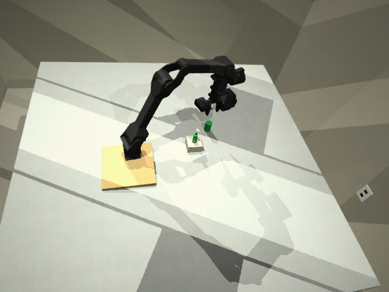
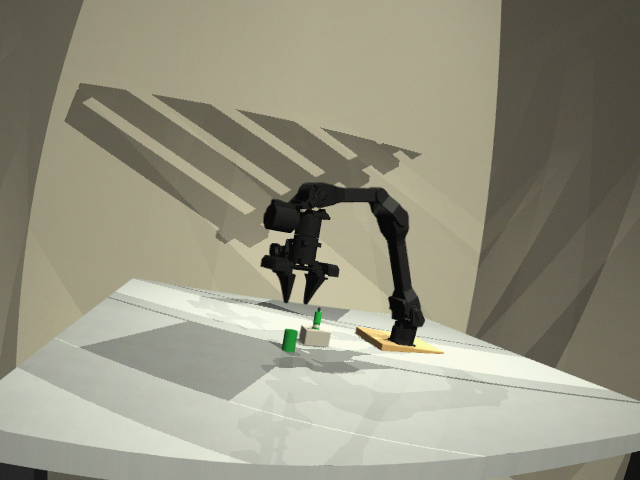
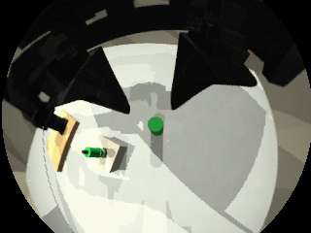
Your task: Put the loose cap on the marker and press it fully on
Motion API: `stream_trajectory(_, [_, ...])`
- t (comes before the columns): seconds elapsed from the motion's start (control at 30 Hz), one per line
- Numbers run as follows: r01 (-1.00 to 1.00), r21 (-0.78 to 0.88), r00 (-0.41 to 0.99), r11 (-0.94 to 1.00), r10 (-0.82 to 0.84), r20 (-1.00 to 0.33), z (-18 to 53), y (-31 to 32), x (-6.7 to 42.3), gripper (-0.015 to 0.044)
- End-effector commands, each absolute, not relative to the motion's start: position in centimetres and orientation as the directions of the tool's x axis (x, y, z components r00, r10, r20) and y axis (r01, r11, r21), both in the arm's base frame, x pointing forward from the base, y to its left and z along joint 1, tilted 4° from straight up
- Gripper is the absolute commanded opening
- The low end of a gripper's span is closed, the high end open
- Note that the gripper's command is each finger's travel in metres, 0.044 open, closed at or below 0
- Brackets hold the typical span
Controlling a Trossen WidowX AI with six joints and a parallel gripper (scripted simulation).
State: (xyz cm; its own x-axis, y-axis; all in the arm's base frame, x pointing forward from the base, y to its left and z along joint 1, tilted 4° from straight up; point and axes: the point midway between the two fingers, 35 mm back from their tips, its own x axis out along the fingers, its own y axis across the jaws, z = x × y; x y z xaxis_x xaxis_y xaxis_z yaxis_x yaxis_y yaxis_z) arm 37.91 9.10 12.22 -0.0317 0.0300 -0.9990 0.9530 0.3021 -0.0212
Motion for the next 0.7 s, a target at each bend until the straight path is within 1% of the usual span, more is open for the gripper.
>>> stream_trajectory(0.0, [0.959, -0.022, -0.03, 0.284, 0.024, -0.999, 11.5, 9.0, 38.1, 0.0257])
stream_trajectory(0.1, [0.959, -0.022, -0.03, 0.284, 0.024, -0.999, 9.0, 9.1, 38.0, 0.0257])
stream_trajectory(0.67, [0.958, -0.021, -0.029, 0.285, 0.024, -0.999, 6.3, 9.3, 37.9, 0.0257])
